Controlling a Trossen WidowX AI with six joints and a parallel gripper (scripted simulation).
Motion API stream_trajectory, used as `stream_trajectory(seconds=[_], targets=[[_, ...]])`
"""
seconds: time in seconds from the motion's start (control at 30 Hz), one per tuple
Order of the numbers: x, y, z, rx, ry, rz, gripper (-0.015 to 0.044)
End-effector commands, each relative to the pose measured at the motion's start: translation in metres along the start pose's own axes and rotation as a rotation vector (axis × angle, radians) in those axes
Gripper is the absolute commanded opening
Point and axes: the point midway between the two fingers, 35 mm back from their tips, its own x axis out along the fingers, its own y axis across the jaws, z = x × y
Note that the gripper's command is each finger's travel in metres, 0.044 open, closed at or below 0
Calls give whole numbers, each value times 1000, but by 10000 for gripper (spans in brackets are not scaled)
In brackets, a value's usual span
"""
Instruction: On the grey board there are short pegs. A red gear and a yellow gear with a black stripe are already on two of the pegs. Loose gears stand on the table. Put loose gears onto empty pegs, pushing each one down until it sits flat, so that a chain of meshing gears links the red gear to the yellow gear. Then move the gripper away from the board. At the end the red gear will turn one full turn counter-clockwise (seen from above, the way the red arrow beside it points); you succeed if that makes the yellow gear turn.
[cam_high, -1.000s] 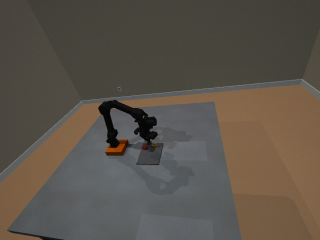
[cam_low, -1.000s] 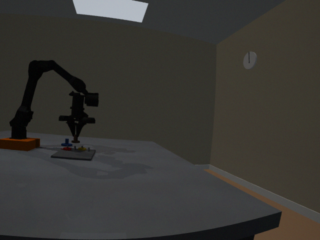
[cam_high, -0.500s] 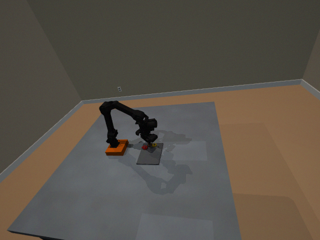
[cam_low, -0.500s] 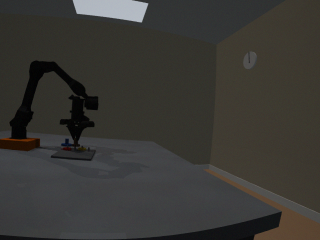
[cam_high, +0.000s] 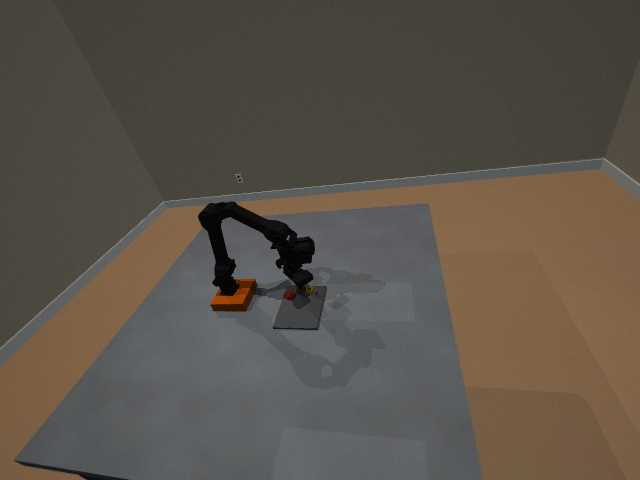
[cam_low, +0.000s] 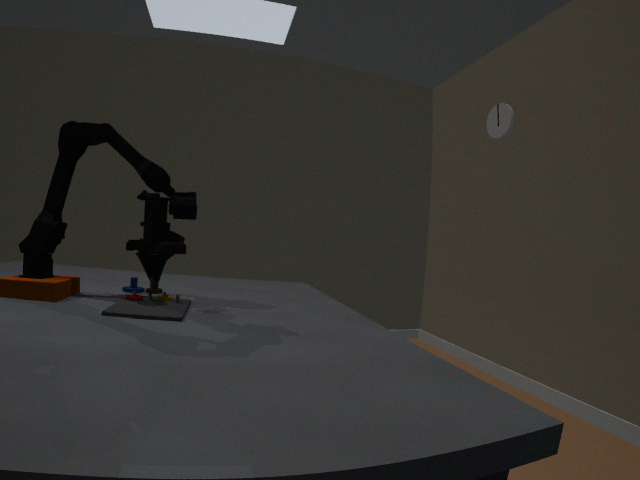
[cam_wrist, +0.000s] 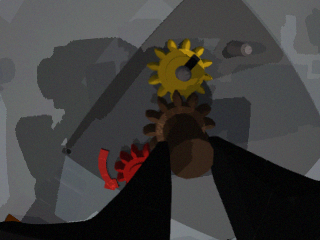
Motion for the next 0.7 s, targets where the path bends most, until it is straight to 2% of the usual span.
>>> stream_trajectory(seconds=[0.0,0.53,0.67], targets=[[3,4,-5,-12,26,26,0],[0,5,-6,-419,20,31,0],[6,4,-5,-434,20,32,0]])
